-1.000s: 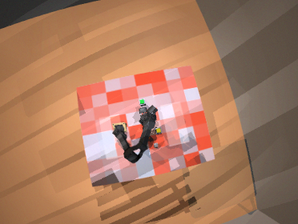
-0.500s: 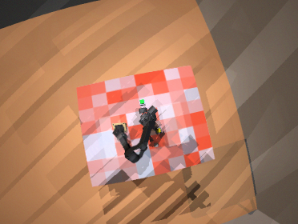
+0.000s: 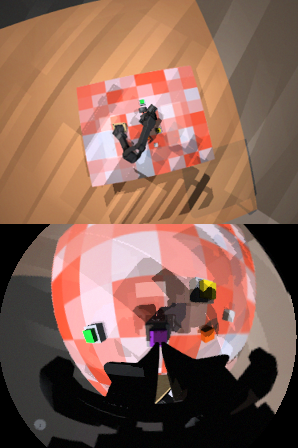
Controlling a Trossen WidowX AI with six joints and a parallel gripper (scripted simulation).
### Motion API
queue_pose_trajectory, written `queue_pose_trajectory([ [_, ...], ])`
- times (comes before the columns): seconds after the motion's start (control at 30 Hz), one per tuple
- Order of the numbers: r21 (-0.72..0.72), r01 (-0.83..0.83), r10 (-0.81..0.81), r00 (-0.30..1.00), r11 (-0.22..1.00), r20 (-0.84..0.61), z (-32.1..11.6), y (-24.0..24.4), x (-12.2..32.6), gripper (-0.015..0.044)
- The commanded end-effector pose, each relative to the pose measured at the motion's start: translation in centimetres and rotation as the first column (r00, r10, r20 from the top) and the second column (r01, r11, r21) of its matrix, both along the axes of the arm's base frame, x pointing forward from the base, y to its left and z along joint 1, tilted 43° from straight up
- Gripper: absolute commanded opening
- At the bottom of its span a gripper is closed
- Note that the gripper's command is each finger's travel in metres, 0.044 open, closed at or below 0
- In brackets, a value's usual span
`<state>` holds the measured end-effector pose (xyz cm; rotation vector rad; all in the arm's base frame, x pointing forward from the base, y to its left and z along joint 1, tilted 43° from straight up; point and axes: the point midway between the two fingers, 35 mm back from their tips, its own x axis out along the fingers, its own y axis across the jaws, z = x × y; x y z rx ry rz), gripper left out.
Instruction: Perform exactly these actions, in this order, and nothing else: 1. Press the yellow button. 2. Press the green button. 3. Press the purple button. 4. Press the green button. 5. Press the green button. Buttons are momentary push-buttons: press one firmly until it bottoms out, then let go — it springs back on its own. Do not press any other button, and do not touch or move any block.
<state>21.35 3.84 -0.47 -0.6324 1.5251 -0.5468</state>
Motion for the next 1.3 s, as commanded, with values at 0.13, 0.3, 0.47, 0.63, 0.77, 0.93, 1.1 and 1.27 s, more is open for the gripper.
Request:
queue_pose_trajectory([
  [0.13, 0.007, 0.007, -0.007, 1.000, 1.000, 0.000, 4.5, 4.3, 0.1, 0.0020],
  [0.3, 0.007, 0.007, -0.007, 1.000, 1.000, 0.000, 4.6, 4.6, 0.1, 0.0020],
  [0.47, 0.015, 0.005, -0.005, 1.000, 1.000, 0.001, 1.3, 9.3, 1.0, 0.0020],
  [0.63, 0.019, 0.006, -0.006, 1.000, 1.000, 0.001, -3.5, 14.5, 0.8, 0.0020],
  [0.77, 0.018, 0.007, -0.007, 1.000, 1.000, 0.002, -6.2, 16.7, 0.2, 0.0020],
  [0.93, 0.018, 0.007, -0.007, 1.000, 1.000, 0.002, -7.0, 16.1, 0.2, 0.0020],
  [1.1, 0.017, 0.007, -0.007, 1.000, 1.000, 0.004, -10.8, 12.5, 0.1, 0.0020],
  [1.27, 0.017, 0.007, -0.007, 1.000, 1.000, 0.004, -10.8, 12.5, 0.1, 0.0020],
])
